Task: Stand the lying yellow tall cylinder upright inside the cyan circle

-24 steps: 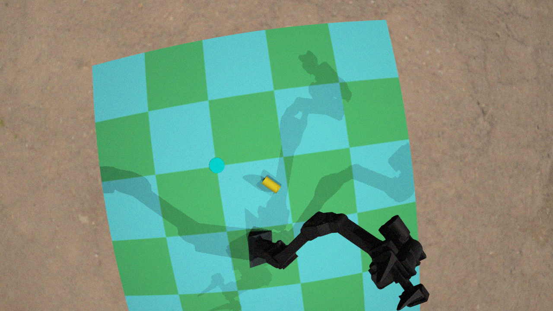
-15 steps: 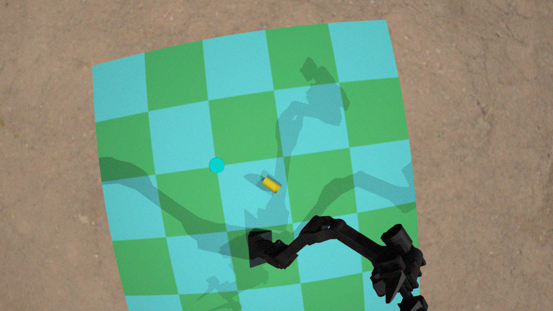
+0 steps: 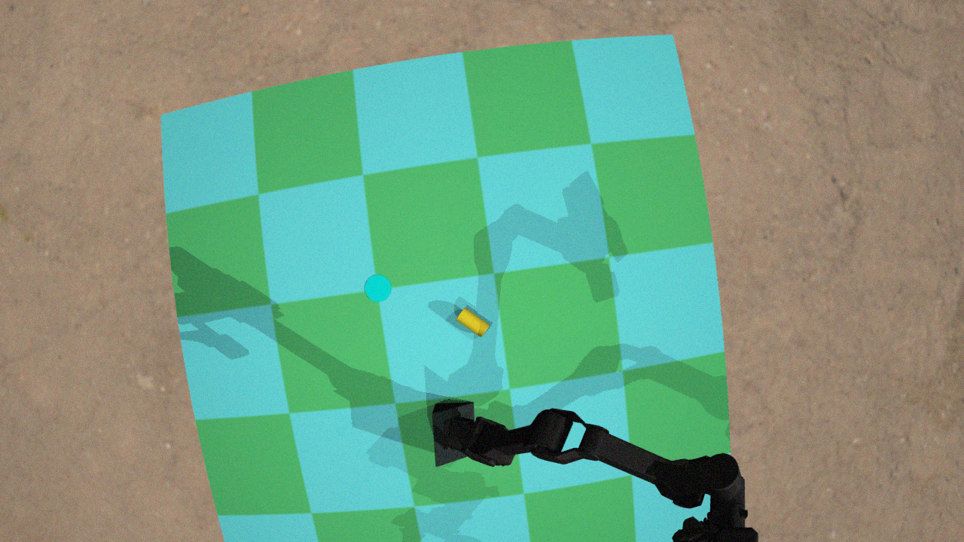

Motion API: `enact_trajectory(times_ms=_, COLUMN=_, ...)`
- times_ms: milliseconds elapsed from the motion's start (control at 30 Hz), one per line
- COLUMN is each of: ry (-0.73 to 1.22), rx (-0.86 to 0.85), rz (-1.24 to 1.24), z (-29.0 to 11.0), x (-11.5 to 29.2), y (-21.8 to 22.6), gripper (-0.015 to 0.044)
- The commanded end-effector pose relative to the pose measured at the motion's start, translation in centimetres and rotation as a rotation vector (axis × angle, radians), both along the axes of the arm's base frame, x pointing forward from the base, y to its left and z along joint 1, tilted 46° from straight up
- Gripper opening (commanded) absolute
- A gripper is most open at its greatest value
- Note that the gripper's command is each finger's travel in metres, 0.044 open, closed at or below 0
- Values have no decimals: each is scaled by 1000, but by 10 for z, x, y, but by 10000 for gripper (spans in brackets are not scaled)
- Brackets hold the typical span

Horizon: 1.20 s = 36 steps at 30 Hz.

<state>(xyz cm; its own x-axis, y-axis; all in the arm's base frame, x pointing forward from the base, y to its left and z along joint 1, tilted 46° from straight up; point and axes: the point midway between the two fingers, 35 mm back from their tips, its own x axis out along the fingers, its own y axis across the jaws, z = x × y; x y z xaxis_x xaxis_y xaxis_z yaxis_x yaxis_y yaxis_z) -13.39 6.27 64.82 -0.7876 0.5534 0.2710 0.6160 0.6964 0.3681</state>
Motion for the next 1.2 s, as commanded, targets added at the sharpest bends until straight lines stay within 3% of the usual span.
enact_trajectory(times_ms=0, ry=-82, rx=177, rz=94, z=-2, x=-22, y=-44, gripper=309)
enact_trajectory(times_ms=300, ry=-185, rx=594, rz=313, z=-17, x=-39, y=-153, gripper=309)
enact_trajectory(times_ms=567, ry=-182, rx=992, rz=491, z=-43, x=-17, y=-252, gripper=309)
enact_trajectory(times_ms=833, ry=-84, rx=1403, rz=637, z=-81, x=40, y=-337, gripper=309)
enact_trajectory(times_ms=1167, ry=182, rx=1907, rz=746, z=-145, x=148, y=-406, gripper=309)
